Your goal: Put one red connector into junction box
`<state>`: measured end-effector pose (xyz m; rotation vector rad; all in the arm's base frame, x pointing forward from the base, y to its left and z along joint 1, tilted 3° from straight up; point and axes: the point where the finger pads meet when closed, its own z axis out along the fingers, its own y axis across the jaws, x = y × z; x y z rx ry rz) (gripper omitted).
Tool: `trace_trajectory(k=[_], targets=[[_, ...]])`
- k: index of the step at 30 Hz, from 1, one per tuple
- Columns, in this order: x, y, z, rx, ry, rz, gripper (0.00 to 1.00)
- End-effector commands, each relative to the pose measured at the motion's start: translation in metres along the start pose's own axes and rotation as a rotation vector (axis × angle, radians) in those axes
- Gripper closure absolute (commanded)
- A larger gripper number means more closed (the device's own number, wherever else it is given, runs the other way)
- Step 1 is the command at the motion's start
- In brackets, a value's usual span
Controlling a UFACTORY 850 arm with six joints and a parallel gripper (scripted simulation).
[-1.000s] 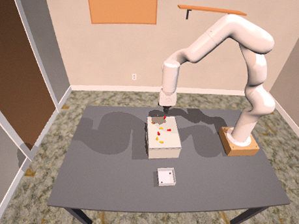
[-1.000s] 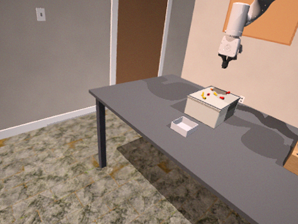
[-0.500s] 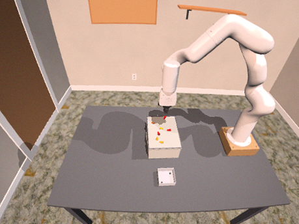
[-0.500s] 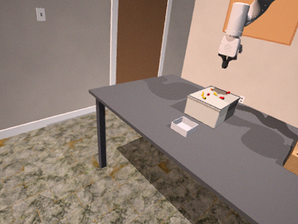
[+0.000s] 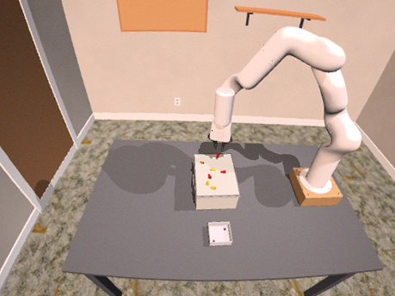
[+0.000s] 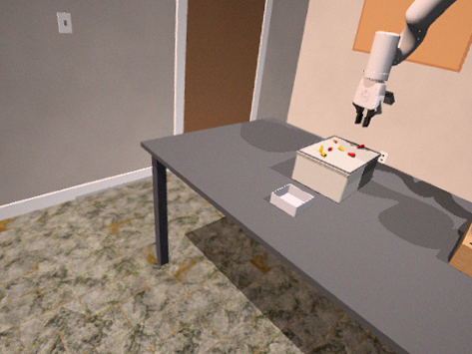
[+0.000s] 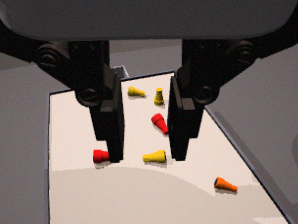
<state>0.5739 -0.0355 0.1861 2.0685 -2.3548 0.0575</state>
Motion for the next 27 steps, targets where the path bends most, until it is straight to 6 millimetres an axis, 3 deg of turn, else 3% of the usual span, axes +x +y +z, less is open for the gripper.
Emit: trace_trajectory(k=[1, 12, 18, 27], targets=[[0.044, -0.003, 0.040, 0.008, 0.002, 0.148, 0.70], [0.050, -0.002, 0.049, 0.008, 0.002, 0.171, 0.70], [0.050, -0.005, 0.086, 0.008, 0.002, 0.171, 0.70], [0.050, -0.005, 0.086, 0.008, 0.002, 0.171, 0.70]])
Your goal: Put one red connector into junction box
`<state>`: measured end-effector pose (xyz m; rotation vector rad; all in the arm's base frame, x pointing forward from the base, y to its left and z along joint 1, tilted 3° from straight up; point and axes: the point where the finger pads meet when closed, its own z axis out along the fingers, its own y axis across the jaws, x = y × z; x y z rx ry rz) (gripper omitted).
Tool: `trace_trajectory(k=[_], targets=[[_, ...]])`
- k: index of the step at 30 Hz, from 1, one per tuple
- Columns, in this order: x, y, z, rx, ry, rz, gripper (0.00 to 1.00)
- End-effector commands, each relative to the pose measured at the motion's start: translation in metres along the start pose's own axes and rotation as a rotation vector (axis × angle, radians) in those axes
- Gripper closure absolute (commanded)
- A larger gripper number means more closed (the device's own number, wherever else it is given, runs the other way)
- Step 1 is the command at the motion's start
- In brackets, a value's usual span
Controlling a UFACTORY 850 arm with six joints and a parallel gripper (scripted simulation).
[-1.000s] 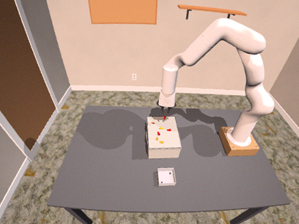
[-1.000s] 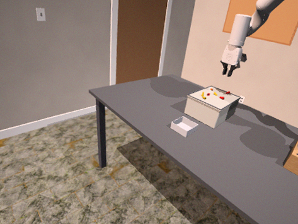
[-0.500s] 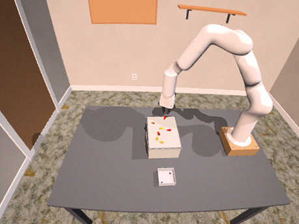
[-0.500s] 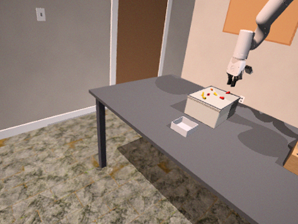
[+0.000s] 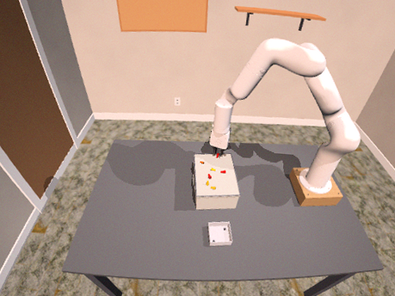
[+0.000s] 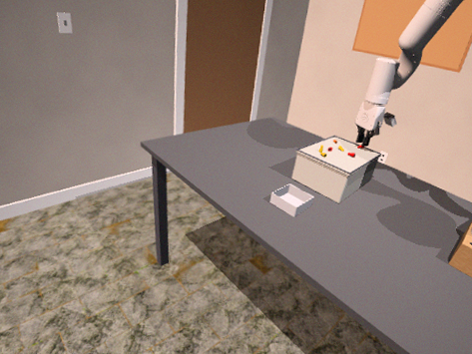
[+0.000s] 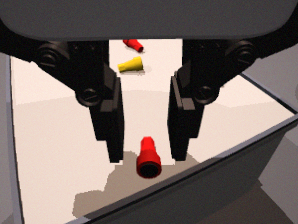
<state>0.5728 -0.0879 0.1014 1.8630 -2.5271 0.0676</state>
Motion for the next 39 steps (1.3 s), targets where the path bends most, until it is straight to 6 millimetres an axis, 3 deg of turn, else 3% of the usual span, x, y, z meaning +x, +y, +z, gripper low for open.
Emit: trace_trajectory(k=[1, 21, 28, 39], targets=[[0.000, -0.001, 0.000, 0.002, 0.000, 0.000, 0.70], [0.000, -0.002, 0.000, 0.002, 0.000, 0.000, 0.70], [0.000, -0.002, 0.017, 0.002, 0.000, 0.000, 0.70], [0.000, -0.002, 0.017, 0.002, 0.000, 0.000, 0.70]])
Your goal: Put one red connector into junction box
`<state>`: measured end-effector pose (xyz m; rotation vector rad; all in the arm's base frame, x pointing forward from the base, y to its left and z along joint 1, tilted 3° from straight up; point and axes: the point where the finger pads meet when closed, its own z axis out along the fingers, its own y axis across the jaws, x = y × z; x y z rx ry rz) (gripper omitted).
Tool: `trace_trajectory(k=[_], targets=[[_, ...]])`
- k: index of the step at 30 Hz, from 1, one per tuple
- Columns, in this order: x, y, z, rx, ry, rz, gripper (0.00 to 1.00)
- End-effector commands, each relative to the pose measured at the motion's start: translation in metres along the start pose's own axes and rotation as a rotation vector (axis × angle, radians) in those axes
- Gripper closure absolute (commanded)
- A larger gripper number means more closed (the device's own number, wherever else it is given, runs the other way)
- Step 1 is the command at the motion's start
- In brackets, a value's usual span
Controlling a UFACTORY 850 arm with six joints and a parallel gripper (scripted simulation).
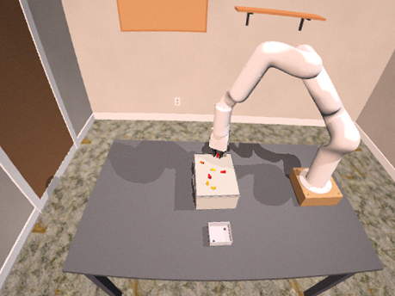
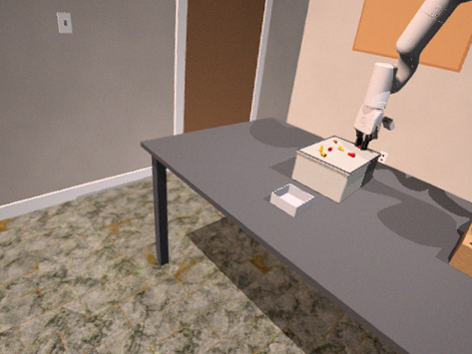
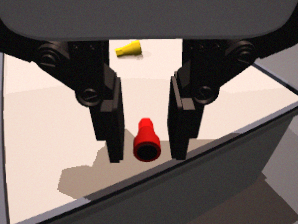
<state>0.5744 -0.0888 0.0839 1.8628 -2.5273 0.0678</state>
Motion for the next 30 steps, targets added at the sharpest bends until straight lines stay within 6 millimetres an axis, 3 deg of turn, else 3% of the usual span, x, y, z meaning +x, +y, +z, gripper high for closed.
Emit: trace_trajectory(k=[1, 2, 30], targets=[[-0.0001, -0.0006, -0.0001, 0.002, 0.000, 0.000, 0.70], [-0.0001, -0.0006, -0.0001, 0.002, 0.000, 0.000, 0.98], [-0.0001, -0.0006, -0.0001, 0.002, 0.000, 0.000, 0.98]])
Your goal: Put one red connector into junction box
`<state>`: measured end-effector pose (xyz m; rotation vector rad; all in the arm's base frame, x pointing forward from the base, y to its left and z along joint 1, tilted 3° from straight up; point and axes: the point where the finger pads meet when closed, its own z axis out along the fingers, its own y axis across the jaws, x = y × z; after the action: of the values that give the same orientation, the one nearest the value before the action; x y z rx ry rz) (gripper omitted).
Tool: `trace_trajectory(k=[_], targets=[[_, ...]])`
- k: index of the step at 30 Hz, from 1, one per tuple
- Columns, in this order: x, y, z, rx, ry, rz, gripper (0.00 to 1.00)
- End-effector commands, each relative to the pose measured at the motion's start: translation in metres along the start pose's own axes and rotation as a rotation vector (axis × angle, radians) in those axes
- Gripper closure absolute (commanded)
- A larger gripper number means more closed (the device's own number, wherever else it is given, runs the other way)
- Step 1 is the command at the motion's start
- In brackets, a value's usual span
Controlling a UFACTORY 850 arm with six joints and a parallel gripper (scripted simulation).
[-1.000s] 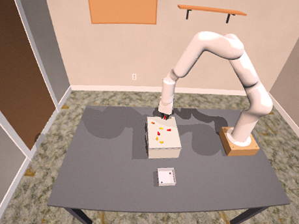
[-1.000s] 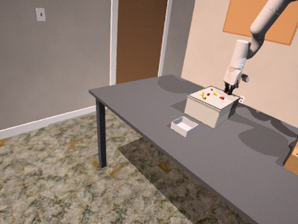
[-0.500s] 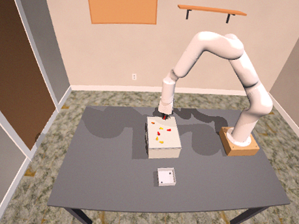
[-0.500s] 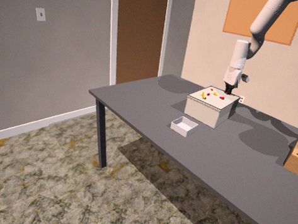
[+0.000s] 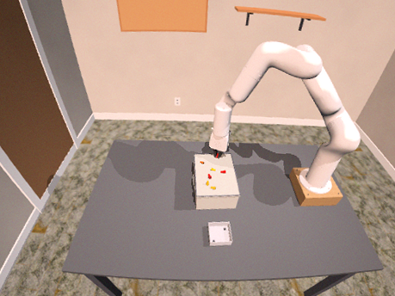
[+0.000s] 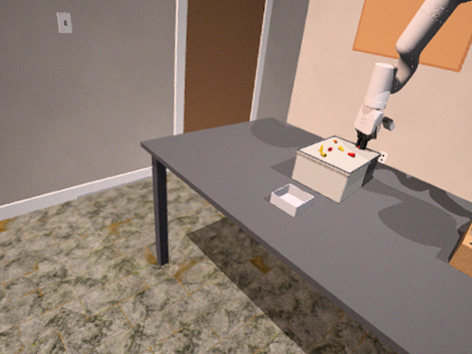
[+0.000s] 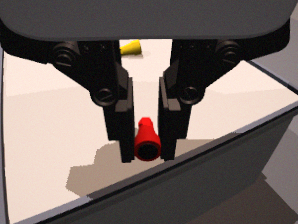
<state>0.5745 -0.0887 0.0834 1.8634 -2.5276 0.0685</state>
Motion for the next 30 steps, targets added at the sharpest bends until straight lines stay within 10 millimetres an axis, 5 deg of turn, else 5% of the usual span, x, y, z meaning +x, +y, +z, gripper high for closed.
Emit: trace_trajectory(k=[1, 18, 30], targets=[[0.000, 0.000, -0.001, 0.001, 0.000, 0.000, 0.98], [0.000, 0.000, -0.004, 0.001, 0.000, 0.000, 0.98], [0.000, 0.000, -0.051, 0.001, 0.000, 0.000, 0.98]])
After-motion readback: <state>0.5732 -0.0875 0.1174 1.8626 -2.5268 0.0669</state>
